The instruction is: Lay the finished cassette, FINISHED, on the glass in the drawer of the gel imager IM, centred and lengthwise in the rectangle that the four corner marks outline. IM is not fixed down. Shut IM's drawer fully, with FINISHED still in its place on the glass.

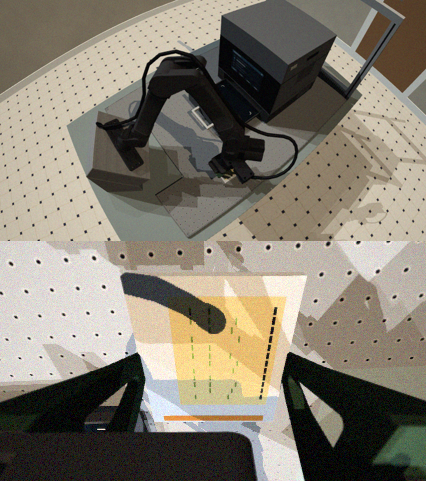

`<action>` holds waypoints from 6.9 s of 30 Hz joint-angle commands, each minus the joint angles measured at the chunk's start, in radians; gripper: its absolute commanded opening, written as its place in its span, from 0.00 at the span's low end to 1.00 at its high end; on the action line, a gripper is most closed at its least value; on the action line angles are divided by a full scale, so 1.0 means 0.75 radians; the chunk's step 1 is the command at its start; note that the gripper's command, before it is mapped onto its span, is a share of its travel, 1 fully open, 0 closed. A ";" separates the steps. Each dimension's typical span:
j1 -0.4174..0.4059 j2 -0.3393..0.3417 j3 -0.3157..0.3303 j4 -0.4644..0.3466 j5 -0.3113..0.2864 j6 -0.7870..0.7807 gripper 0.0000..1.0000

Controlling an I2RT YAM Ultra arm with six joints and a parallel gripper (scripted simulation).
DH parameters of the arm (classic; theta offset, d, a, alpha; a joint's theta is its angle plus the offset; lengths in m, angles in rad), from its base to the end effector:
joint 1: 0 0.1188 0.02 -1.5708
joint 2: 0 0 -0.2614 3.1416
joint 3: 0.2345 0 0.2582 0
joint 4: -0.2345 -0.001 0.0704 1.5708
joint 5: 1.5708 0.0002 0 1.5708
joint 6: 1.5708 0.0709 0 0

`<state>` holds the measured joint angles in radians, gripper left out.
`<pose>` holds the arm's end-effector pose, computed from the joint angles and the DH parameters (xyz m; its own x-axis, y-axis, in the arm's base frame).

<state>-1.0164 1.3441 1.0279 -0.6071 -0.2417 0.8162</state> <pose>0.1745 -0.2477 0.2413 0.2584 0.9263 -0.2741 0.8193 -0.0599 0.5702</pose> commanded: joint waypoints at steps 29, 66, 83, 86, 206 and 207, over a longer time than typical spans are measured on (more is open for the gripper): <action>-0.036 -0.062 0.056 -0.050 -0.002 -0.017 0.00; 0.462 -0.209 -0.140 0.035 0.291 0.294 0.00; 0.909 -0.135 -0.109 0.032 0.576 0.636 0.00; 0.995 -0.110 -0.097 0.022 0.632 0.706 0.00; 1.451 0.443 0.524 -0.189 0.903 1.098 0.00; 1.448 0.449 0.534 -0.193 0.902 1.097 0.00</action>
<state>0.0689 1.6741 1.3811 -0.7273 0.4324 1.6489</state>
